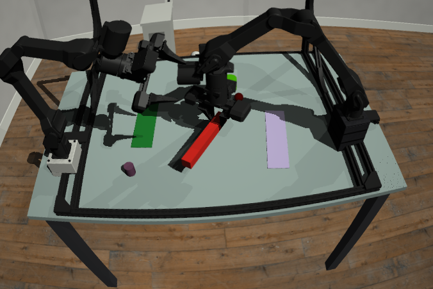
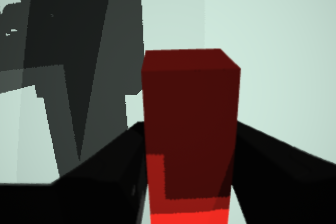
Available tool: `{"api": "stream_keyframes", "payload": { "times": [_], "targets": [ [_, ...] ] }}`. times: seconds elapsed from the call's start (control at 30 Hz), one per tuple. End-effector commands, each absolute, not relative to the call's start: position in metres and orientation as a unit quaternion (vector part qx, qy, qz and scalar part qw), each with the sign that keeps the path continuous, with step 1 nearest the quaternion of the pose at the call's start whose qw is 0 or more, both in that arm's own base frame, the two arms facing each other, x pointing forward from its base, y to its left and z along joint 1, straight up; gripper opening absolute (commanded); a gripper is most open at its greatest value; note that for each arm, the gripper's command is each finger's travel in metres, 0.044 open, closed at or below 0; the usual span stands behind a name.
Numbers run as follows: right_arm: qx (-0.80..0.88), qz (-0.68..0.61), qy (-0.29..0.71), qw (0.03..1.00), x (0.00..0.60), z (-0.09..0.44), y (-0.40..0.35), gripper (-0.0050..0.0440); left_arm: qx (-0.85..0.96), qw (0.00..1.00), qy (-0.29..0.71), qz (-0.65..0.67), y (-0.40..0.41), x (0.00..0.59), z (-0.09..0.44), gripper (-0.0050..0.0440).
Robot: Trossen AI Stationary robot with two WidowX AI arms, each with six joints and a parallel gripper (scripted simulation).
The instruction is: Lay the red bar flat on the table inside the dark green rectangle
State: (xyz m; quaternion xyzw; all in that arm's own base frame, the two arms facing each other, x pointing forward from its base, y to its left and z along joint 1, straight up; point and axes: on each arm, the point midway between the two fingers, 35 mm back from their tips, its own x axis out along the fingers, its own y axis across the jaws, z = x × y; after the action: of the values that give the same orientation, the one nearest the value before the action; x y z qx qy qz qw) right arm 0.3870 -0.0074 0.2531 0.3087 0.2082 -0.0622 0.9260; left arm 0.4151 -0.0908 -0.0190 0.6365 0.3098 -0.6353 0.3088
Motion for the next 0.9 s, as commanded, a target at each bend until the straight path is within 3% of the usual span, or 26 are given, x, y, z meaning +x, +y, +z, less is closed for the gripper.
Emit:
{"api": "stream_keyframes", "payload": {
  "times": [0.0,0.47,0.87],
  "targets": [
    [0.359,-0.087,0.242,0.897,0.398,0.24,-0.01,0.044,0.637,0.308,0.308,-0.637,-0.091,0.415,-0.019,0.0],
    [0.536,-0.228,0.353,0.732,0.425,0.176,-0.019,0.044,0.637,0.308,0.308,-0.637,-0.091,0.415,-0.019,0.0],
    [0.644,-0.409,0.397,0.511,0.433,0.11,-0.027,0.044,0.637,0.308,0.308,-0.637,-0.091,0.415,-0.019,0.0]
  ]
}}
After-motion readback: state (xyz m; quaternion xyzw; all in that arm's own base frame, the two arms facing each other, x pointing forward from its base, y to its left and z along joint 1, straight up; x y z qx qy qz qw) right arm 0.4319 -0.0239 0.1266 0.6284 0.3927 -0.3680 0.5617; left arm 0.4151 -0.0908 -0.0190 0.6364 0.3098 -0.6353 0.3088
